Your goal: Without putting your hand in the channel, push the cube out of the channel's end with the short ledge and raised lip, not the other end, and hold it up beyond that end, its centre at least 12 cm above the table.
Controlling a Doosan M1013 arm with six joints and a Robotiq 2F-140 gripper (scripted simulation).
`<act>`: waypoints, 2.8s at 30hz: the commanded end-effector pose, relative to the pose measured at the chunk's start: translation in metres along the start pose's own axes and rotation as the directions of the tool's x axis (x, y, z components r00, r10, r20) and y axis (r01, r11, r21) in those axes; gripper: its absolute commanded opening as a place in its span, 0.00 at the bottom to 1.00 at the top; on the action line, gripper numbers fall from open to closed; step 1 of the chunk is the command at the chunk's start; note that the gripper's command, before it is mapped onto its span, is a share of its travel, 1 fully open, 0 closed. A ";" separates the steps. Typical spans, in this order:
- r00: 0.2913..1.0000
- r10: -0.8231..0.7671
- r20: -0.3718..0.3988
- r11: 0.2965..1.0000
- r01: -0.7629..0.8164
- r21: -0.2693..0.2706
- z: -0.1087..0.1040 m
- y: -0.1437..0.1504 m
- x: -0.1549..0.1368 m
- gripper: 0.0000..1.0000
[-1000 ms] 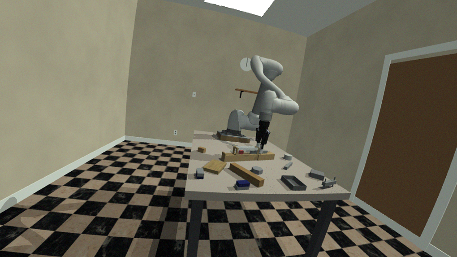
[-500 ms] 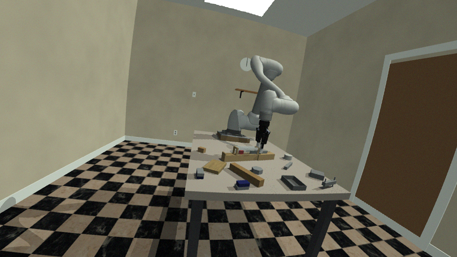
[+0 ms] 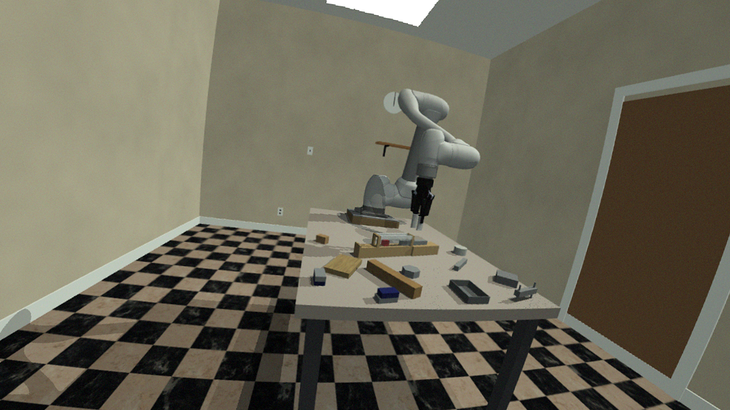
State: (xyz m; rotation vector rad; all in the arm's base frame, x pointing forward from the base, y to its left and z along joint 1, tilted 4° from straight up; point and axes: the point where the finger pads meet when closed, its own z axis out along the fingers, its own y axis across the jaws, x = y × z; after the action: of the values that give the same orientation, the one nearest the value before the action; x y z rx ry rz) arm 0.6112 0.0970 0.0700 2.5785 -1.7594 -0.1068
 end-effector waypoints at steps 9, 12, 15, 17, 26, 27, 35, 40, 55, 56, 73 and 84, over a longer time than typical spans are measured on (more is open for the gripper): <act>1.000 0.000 0.000 1.000 0.000 0.000 0.000 0.000 0.000 0.23; 1.000 0.000 0.000 1.000 0.000 0.000 0.000 0.000 0.000 0.23; 1.000 0.000 0.000 1.000 0.000 0.000 0.000 0.000 0.000 0.23; 1.000 0.000 0.000 1.000 0.000 0.000 0.000 0.000 0.000 0.23; 1.000 0.000 0.000 1.000 0.000 0.000 0.000 0.000 0.000 0.23; 1.000 0.000 0.000 1.000 0.000 0.000 0.000 0.000 0.000 0.23; 0.937 -0.350 0.000 0.937 0.350 0.000 -0.002 -0.099 -0.073 0.23; 0.899 -0.437 0.000 0.899 0.437 0.000 -0.001 -0.161 -0.134 0.23; 0.899 -0.437 0.000 0.899 0.437 0.000 0.000 -0.172 -0.143 0.23; 0.899 -0.437 0.000 0.899 0.437 0.000 0.000 -0.172 -0.143 0.23; 0.899 -0.437 0.000 0.899 0.437 0.000 0.000 -0.172 -0.143 0.23; 0.899 -0.437 0.000 0.899 0.437 0.000 0.035 -0.172 -0.143 0.23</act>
State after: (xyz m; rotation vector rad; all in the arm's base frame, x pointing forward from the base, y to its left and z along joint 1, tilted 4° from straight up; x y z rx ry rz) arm 0.7174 0.2936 0.0390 2.9219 -1.1421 -0.1113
